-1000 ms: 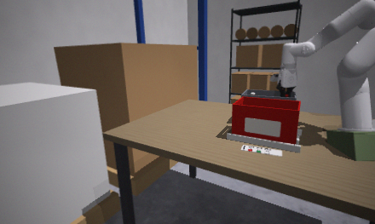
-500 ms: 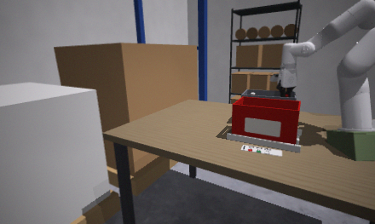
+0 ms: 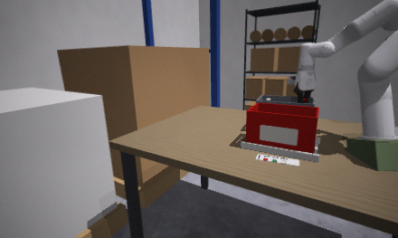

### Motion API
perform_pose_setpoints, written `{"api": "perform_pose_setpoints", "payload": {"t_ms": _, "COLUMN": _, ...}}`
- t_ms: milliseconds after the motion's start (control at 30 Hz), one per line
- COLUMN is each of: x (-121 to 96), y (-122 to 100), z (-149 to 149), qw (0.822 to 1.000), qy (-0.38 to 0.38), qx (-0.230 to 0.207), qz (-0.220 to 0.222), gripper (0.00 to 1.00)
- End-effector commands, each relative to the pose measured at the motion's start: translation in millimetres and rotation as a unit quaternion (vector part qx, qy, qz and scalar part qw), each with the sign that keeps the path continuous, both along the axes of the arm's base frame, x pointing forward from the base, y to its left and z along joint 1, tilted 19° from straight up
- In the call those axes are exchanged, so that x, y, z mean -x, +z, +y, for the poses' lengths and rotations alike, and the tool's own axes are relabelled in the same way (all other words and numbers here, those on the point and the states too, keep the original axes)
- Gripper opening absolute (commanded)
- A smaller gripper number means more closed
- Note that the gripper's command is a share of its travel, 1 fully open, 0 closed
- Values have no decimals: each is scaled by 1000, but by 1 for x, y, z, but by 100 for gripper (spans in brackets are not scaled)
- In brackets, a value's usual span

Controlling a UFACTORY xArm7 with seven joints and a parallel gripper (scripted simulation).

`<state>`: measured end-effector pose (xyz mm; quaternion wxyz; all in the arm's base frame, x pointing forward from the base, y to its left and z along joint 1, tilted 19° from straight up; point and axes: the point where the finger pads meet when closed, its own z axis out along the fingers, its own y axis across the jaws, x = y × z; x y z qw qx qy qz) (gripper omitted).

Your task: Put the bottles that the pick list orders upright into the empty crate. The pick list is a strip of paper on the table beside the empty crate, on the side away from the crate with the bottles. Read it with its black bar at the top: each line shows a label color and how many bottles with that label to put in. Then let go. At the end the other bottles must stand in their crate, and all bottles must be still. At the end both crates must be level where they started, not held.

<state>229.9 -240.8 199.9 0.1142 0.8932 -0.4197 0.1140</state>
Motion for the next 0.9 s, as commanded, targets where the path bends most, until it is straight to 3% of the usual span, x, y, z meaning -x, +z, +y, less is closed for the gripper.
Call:
{"api": "perform_pose_setpoints", "payload": {"t_ms": 0, "x": 0, "y": 8, "z": 2, "qw": 1000, "qy": 0, "qx": 1, "qz": -1, "gripper": 0}}
{"api": "perform_pose_setpoints", "payload": {"t_ms": 867, "x": 5, "y": 46, "z": 14, "qw": 1000, "qy": 0, "qx": 1, "qz": -1, "gripper": 0}}
